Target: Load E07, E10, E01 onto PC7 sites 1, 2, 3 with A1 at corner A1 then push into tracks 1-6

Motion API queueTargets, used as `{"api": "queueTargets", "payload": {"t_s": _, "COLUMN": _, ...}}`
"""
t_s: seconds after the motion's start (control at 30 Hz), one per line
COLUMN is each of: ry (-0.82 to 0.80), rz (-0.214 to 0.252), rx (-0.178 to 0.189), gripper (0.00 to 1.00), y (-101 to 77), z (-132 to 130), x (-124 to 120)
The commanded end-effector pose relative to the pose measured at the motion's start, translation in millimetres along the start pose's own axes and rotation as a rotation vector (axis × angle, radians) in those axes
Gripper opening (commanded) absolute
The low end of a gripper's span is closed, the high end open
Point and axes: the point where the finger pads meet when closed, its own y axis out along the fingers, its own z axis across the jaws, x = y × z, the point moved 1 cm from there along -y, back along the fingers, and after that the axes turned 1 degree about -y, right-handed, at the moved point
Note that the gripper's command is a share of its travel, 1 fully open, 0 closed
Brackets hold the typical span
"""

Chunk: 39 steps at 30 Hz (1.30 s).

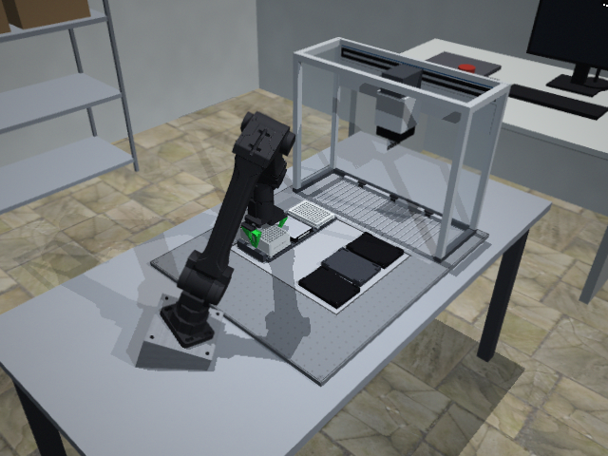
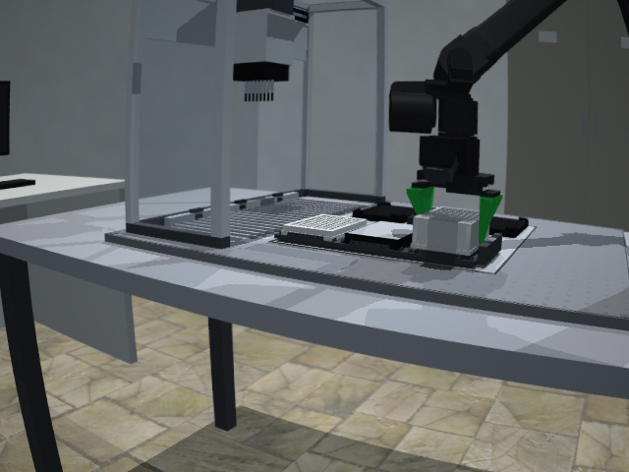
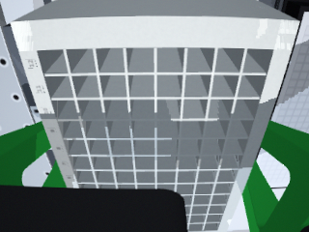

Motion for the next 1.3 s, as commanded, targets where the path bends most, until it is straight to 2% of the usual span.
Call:
{"api": "queueTargets", "payload": {"t_s": 0.0, "ry": -0.003, "rz": -0.010, "rx": -0.012, "gripper": 0.00, "y": 1.5, "z": -6.3, "x": 0.9}}
{"api": "queueTargets", "payload": {"t_s": 0.17, "ry": -0.002, "rz": -0.009, "rx": -0.011, "gripper": 0.00, "y": 2.7, "z": -6.3, "x": 0.5}}
{"api": "queueTargets", "payload": {"t_s": 0.2, "ry": -0.004, "rz": -0.014, "rx": -0.021, "gripper": 0.00, "y": -1.1, "z": -8.4, "x": 2.3}}
{"api": "queueTargets", "payload": {"t_s": 0.33, "ry": -0.006, "rz": -0.008, "rx": -0.009, "gripper": 0.00, "y": 4.2, "z": -4.3, "x": 0.9}}
{"api": "queueTargets", "payload": {"t_s": 0.73, "ry": -0.003, "rz": -0.009, "rx": -0.011, "gripper": 0.00, "y": 5.6, "z": -6.1, "x": 0.4}}
{"api": "queueTargets", "payload": {"t_s": 0.77, "ry": 0.000, "rz": -0.013, "rx": -0.020, "gripper": 0.00, "y": 2.1, "z": -7.8, "x": 0.3}}
{"api": "queueTargets", "payload": {"t_s": 1.27, "ry": -0.003, "rz": -0.010, "rx": -0.014, "gripper": 0.00, "y": 4.6, "z": -5.2, "x": -0.2}}
